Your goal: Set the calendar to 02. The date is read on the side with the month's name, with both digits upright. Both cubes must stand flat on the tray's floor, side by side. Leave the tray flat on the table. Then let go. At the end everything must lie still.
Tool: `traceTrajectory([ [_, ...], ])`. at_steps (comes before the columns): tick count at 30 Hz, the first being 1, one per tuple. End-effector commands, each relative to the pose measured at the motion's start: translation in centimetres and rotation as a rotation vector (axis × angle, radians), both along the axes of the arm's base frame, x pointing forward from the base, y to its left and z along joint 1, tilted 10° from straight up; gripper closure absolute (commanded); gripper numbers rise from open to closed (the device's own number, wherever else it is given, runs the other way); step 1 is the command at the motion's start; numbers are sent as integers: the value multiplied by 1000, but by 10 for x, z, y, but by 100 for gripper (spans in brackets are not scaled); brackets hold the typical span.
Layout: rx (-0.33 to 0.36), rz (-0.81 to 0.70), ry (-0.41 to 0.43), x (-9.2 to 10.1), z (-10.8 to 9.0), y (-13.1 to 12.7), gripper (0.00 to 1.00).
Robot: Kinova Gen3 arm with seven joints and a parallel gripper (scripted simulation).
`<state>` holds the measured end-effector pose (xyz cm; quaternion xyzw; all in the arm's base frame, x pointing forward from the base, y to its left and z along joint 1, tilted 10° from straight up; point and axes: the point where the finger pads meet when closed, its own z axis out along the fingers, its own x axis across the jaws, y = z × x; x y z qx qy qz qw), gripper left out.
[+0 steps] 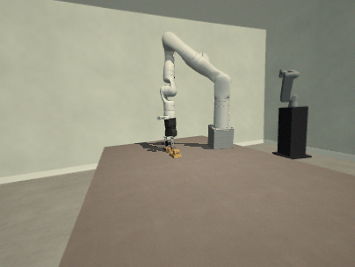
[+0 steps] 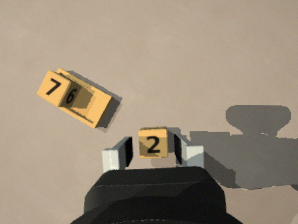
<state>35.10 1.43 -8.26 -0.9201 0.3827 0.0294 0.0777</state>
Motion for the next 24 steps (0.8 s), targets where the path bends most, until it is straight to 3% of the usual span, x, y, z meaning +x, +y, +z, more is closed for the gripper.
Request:
traceTrajectory([
  [1,2,-1,-3,1,1,1,10],
  [10,3,0,-3,0,4,1,10],
  [24,2,-2,-5,2,36,-5,10],
])
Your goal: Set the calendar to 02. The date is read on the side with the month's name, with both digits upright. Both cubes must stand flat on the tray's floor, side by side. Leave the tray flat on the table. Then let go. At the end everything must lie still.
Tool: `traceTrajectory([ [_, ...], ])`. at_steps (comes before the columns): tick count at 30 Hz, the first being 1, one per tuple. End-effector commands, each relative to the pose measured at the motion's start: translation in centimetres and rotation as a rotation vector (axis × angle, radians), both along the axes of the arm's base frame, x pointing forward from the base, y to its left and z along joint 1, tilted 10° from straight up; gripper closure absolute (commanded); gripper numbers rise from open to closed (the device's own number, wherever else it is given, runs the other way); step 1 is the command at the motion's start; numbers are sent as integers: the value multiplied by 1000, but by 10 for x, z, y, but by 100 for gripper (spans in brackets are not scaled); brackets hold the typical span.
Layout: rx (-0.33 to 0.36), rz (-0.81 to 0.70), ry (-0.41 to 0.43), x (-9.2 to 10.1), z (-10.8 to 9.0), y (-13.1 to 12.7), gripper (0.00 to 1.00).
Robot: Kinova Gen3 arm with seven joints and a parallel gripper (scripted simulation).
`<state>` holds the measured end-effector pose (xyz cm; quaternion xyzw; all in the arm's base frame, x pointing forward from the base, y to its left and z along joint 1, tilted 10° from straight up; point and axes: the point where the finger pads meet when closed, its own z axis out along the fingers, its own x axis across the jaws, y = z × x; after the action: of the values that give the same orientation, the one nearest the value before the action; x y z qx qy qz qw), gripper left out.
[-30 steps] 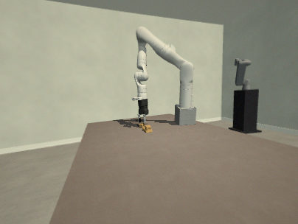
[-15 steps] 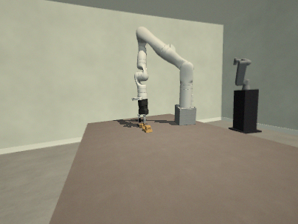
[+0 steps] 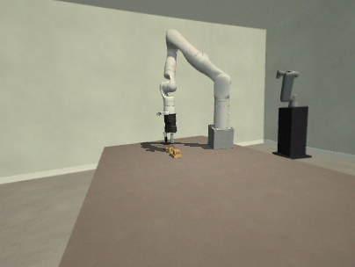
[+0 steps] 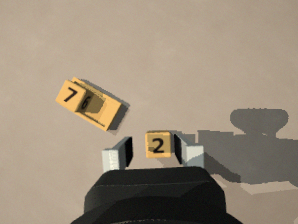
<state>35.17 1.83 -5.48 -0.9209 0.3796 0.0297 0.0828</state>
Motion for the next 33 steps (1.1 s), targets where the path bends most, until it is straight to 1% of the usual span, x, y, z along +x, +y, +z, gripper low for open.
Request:
traceTrajectory([
  [1,-8,-8,-1,1,10,-10,10],
  [5,-8,-8,-1,1,13,-10,10],
  [15,-18,-7,7,2,12,-11,10],
  [19,-42,-5,25,3,10,-12,10],
  [25,-95,1,70,6,9,-14,10],
  [27,-95,1,70,6,9,-14,10],
  [33,-148,10,125,6,10,-12,10],
])
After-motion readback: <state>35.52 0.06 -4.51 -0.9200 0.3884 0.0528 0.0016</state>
